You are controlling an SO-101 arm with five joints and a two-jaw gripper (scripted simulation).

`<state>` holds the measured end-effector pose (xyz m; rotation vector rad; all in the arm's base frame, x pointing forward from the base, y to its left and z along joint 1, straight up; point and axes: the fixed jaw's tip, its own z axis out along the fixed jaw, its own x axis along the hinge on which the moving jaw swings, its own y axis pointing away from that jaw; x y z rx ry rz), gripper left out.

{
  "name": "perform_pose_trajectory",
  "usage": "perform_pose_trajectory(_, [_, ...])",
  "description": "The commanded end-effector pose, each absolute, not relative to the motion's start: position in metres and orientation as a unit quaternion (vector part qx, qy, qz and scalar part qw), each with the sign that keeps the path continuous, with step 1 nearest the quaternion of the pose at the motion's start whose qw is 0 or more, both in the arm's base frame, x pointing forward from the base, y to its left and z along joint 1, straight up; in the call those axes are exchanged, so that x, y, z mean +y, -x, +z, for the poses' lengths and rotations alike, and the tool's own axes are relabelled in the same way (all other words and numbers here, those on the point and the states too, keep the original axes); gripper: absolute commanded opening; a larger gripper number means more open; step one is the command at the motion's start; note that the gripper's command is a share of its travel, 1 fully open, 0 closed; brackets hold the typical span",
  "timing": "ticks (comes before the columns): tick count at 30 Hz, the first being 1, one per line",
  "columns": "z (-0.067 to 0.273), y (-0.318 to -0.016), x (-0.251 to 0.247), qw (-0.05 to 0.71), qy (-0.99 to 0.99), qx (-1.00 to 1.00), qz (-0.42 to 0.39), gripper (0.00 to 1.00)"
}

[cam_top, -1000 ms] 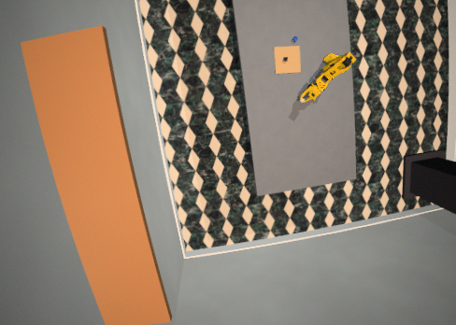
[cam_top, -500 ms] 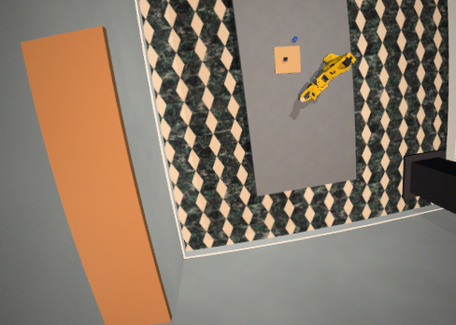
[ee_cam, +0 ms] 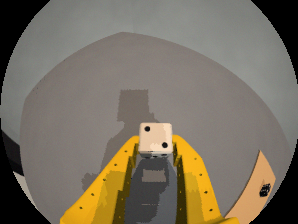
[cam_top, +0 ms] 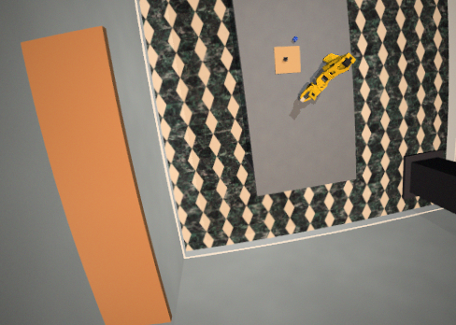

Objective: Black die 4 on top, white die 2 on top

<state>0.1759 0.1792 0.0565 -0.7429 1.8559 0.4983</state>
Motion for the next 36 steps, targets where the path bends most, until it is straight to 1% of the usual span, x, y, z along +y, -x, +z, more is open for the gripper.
perform_pose_trajectory(1, [0.060,-0.176,0.182,0.527,0.312,0.761,0.213,0.00])
perform_pose_trajectory(36, [0.047,-0.176,0.182,0.527,0.312,0.761,0.213,0.00])
